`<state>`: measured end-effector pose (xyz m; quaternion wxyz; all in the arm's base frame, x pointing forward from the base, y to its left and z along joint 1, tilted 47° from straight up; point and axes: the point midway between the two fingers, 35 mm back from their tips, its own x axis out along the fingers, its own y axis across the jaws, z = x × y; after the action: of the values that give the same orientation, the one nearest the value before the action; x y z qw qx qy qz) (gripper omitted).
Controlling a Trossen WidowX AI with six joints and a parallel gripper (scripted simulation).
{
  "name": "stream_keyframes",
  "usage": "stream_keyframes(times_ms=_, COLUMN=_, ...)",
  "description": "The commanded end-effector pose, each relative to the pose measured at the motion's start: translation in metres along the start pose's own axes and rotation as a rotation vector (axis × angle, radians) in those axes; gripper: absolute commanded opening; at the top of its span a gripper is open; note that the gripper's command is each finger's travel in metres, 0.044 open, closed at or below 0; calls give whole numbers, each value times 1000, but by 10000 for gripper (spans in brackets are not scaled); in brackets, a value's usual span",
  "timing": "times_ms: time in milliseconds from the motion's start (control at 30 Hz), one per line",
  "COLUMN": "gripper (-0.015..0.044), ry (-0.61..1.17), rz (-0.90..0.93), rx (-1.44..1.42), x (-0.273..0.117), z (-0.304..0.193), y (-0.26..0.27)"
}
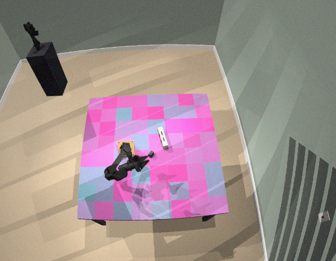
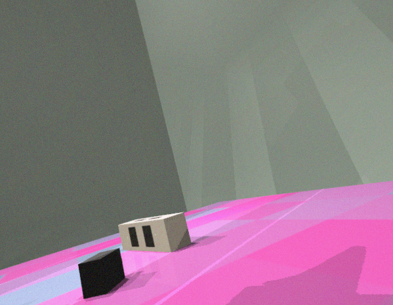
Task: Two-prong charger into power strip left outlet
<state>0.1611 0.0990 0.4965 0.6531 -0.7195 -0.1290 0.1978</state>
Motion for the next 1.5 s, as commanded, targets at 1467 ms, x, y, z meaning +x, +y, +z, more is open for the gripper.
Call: stream_keyframes(times_ms=1467, gripper=440, ry=656, rz=824, rx=259, x=140, z=-28, y=277)
